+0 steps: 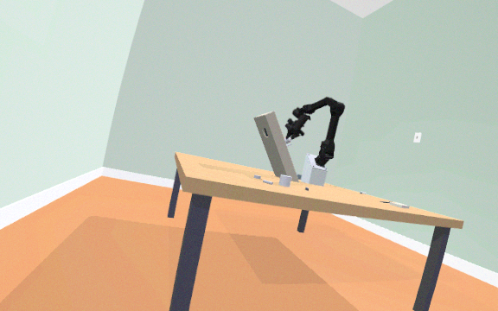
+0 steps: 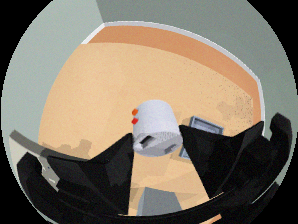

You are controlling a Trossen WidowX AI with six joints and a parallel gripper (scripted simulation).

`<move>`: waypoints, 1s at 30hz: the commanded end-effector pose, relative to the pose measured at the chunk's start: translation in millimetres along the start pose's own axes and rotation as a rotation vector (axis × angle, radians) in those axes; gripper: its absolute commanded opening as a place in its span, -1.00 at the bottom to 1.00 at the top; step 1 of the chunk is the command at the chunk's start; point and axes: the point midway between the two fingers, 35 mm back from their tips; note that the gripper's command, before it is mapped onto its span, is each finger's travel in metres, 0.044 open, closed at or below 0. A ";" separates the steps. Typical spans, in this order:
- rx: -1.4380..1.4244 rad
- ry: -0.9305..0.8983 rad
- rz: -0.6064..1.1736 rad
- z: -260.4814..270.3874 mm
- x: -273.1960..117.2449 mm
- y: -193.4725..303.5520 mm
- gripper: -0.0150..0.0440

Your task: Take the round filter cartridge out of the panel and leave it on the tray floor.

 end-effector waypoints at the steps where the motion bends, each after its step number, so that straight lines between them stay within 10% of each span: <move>1: 0.045 0.024 -0.008 -7.3 3.0 -0.6 -0.49; 30: 0.610 0.361 -0.032 -181.6 92.6 107.8 -0.49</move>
Point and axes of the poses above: the point midway between the two fingers, 35 mm back from their tips, its own x axis out along the fingers, its own z axis across the jaws, y = z × x, and after that the axes turned 5 degrees about x, right-handed
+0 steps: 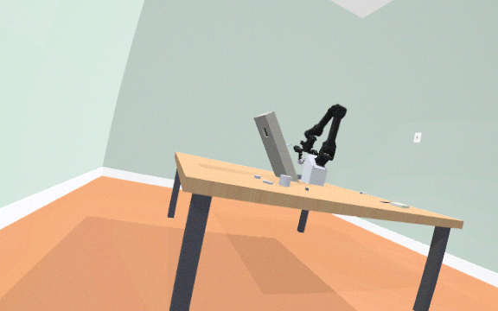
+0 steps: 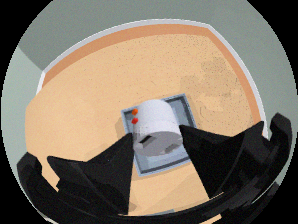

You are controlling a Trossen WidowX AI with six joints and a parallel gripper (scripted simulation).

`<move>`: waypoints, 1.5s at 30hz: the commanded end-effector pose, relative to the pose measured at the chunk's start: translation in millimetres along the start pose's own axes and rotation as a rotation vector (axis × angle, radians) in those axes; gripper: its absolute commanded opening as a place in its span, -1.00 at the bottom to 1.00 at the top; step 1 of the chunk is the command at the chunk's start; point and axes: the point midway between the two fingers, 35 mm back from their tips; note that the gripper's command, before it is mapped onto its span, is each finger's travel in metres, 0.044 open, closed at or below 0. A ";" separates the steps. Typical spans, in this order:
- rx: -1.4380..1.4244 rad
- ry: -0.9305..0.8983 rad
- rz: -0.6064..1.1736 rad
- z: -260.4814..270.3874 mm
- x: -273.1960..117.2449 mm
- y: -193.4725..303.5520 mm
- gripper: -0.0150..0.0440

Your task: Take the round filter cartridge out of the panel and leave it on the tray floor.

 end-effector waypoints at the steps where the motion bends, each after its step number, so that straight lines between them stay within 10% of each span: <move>1: 0.077 0.047 0.007 -20.4 15.3 14.1 -0.49; 28: 0.080 0.051 0.008 -24.7 80.1 54.1 -0.49; 45: 0.082 0.048 0.011 -24.0 77.2 51.3 1.00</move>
Point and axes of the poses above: the point midway between the two fingers, 35 mm back from their tips, its own x axis out along the fingers, its own z axis across the jaws, y = z × x, and after that the axes turned 5 degrees about x, right-handed
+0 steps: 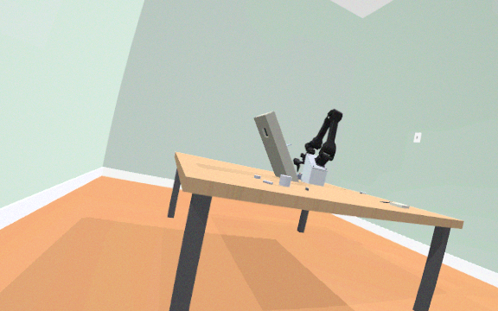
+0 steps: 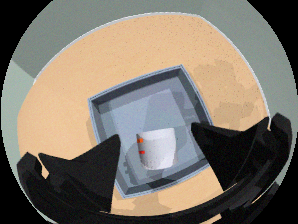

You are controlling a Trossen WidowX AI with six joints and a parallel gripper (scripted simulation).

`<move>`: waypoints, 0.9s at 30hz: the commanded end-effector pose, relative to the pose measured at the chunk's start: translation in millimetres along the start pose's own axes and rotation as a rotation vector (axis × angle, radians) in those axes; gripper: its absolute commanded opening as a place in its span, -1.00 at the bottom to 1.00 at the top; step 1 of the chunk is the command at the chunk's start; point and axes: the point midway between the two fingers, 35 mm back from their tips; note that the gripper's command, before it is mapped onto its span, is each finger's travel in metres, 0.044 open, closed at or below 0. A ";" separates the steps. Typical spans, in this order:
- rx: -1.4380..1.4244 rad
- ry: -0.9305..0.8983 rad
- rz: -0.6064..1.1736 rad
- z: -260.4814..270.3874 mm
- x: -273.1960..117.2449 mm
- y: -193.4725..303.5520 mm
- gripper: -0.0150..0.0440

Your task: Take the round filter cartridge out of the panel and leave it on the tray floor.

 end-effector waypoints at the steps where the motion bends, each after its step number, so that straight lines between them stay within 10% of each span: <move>1: 0.000 0.000 0.000 0.0 0.0 -0.1 1.00; 10: 0.000 -0.001 -0.001 3.2 -60.8 -36.0 1.00; 27: -0.001 0.000 -0.020 2.5 -51.8 -36.3 1.00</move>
Point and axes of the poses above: the point midway between the two fingers, 35 mm back from their tips, its own x axis out along the fingers, its own z axis across the jaws, y = z × x, and after that the axes turned 5 degrees about x, right-handed
